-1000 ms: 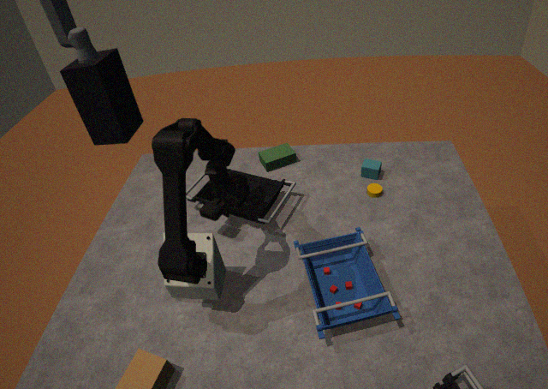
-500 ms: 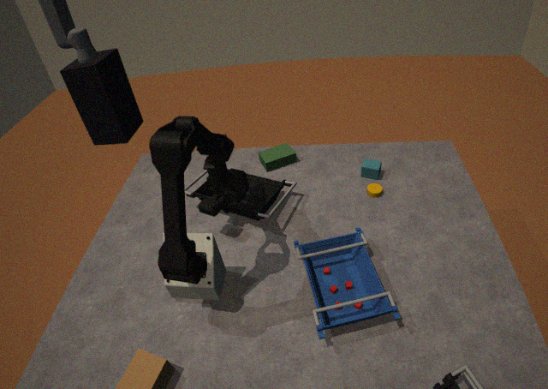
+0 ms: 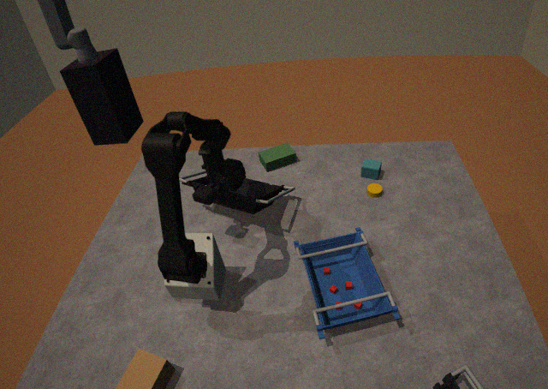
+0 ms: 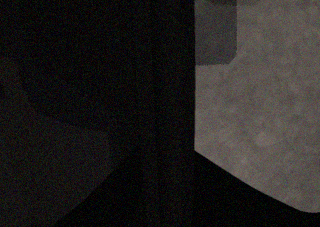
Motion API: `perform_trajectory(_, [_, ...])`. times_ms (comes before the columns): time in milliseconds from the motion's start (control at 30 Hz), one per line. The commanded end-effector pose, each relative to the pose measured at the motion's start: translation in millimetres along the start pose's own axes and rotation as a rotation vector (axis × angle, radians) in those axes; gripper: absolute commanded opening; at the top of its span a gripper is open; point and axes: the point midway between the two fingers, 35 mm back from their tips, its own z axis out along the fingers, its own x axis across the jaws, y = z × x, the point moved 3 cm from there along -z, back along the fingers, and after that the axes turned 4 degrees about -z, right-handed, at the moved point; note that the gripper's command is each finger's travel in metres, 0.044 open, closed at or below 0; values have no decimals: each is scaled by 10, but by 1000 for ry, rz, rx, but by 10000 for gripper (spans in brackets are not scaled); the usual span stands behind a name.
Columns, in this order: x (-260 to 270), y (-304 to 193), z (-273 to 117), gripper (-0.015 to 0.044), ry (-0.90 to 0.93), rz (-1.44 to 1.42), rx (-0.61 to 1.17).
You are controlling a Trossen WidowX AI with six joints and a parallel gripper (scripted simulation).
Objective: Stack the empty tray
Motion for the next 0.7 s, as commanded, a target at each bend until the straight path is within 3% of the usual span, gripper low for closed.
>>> perform_trajectory(0, [50, -8, -110, 0, 35, 6, 9])
perform_trajectory(667, [206, -41, -292, 0, 37, 6, 9])
